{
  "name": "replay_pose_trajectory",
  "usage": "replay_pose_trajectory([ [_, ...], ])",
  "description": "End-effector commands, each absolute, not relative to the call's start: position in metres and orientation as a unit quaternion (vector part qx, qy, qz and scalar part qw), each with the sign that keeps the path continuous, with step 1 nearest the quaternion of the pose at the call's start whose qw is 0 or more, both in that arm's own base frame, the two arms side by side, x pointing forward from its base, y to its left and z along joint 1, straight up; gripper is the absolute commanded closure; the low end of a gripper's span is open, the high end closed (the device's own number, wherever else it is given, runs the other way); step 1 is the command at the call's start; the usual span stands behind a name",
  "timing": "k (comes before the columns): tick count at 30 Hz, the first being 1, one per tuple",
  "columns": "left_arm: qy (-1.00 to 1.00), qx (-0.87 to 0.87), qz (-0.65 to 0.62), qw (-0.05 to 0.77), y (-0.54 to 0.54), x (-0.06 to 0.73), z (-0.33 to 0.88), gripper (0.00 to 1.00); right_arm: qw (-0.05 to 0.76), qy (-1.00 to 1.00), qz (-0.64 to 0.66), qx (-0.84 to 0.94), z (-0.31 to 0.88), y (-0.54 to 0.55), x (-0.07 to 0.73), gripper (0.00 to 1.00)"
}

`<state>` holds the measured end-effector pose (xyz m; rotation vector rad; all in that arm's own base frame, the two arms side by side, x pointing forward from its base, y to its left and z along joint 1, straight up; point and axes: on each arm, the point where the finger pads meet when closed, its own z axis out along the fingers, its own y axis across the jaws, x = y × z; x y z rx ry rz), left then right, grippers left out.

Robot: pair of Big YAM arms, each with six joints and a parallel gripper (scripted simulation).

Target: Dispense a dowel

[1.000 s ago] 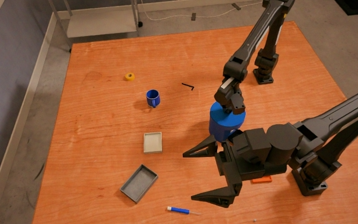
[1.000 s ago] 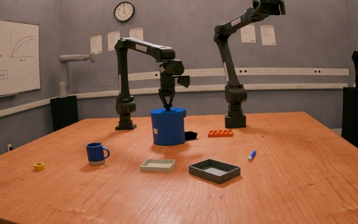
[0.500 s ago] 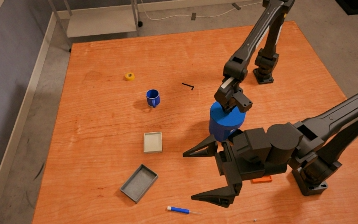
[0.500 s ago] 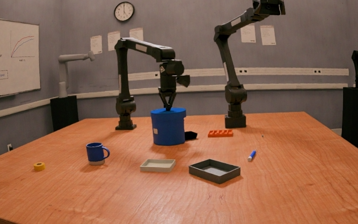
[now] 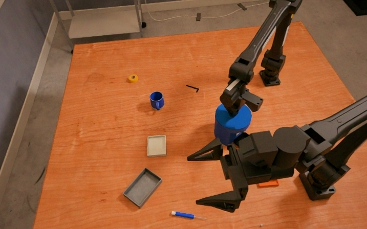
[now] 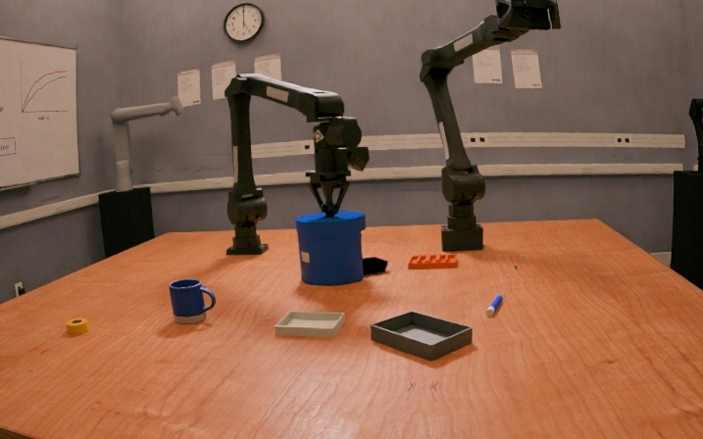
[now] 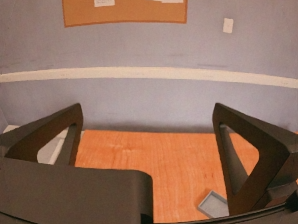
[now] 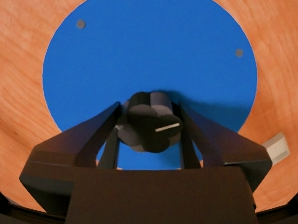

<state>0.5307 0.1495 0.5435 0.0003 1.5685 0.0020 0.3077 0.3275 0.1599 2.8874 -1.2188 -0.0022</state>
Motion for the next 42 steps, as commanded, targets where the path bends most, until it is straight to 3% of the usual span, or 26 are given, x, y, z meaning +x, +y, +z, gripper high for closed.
replay_pose_trajectory([
  [1,0.71,-0.007,0.001,0.705,0.157,0.531,0.541,0.0,-0.012,-0.307,0.009,0.951,0.164,0.332,0.313,1.0],
  [19,0.71,-0.007,0.001,0.705,0.157,0.531,0.541,0.0,-0.015,-0.178,0.007,0.984,0.163,0.334,0.323,1.0],
  [20,0.71,-0.007,0.001,0.705,0.157,0.531,0.541,0.0,-0.01,-0.168,0.009,0.986,0.163,0.331,0.314,0.29],
  [35,0.71,-0.007,0.001,0.705,0.157,0.531,0.541,0.0,-0.003,-0.169,0.004,0.986,0.161,0.329,0.311,0.29],
  [36,0.71,-0.007,0.001,0.705,0.157,0.531,0.541,0.0,-0.003,-0.169,0.004,0.986,0.161,0.329,0.311,0.16],
  [42,0.71,-0.007,0.001,0.705,0.157,0.531,0.541,0.0,-0.003,-0.169,0.004,0.986,0.161,0.329,0.311,0.16],
])
